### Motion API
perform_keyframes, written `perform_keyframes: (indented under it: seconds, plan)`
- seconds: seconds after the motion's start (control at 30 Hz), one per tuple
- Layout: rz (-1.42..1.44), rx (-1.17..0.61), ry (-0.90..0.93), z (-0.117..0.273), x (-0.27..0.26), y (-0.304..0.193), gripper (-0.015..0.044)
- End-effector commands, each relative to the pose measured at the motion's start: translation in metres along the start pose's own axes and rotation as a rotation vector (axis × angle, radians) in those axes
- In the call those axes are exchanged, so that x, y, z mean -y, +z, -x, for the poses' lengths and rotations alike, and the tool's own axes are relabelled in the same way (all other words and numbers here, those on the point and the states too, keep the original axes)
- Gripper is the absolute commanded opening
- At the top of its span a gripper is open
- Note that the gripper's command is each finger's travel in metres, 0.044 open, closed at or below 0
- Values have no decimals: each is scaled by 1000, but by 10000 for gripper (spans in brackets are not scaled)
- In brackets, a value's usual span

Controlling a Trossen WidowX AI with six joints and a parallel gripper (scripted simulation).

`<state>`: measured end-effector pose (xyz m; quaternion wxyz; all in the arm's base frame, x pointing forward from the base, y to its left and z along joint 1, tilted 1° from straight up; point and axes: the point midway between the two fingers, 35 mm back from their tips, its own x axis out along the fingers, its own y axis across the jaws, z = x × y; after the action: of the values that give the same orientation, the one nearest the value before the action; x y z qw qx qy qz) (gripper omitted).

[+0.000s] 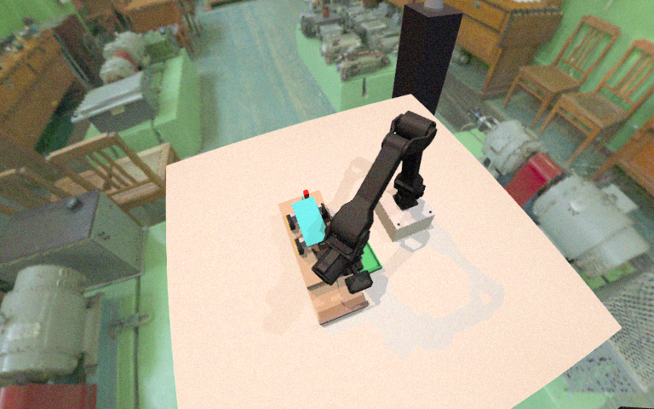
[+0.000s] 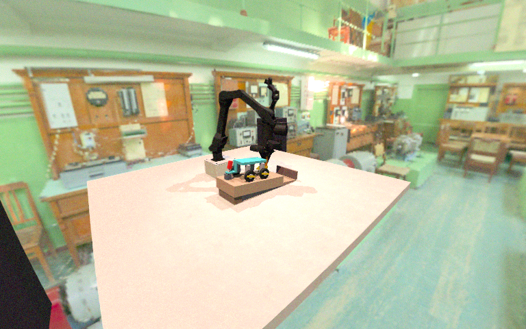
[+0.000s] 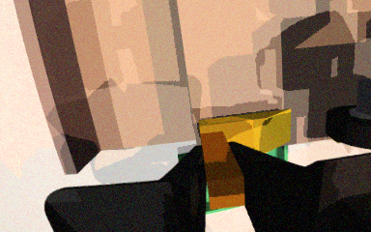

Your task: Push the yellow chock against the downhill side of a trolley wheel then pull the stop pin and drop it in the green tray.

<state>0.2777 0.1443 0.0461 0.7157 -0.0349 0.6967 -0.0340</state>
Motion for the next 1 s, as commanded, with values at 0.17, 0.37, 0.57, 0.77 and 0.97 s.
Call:
perform_keyframes:
  seconds: [0.17, 0.37, 0.57, 0.77, 0.97]
  plan:
    - [5, -5, -11, -10, 4, -2, 0]
    - [5, -5, -11, -8, 10, -1, 0]
    - [5, -5, -12, -7, 15, 0, 0]
    - [5, -5, -12, -7, 20, 0, 0]
    - [5, -5, -13, -6, 25, 1, 0]
